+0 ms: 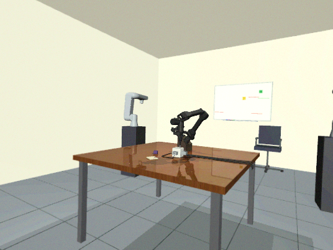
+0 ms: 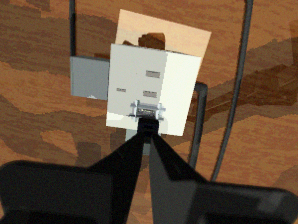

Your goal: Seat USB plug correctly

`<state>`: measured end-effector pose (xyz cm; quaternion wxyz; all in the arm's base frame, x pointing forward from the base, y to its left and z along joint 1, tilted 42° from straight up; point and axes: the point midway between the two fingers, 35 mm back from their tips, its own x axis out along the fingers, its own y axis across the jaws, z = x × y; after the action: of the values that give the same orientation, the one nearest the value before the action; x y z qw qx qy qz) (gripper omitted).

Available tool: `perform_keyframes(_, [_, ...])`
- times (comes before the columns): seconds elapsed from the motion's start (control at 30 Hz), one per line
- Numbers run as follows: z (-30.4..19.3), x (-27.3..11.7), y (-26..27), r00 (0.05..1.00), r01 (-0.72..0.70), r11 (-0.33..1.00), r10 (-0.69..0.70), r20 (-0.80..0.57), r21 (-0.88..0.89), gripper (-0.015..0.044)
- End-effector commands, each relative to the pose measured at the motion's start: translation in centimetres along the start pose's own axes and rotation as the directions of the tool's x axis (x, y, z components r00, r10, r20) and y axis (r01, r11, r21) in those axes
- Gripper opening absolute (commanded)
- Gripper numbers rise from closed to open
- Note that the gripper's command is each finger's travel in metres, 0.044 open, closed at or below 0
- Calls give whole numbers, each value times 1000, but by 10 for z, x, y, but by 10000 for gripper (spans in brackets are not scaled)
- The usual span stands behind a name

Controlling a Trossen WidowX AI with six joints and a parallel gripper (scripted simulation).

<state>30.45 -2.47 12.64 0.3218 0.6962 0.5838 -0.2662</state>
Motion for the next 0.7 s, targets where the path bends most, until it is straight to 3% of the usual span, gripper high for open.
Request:
perform_keyframes(0.0, [1, -3, 1, 1000, -2, 1000, 2, 4, -2, 0])
perform_keyframes(0.47, [1, -11, 1, 1000, -1, 1000, 1, 3, -2, 0])
perform_keyframes(0.67, [0, -10, 0, 1000, 0, 996, 0, 1, -85, 0])
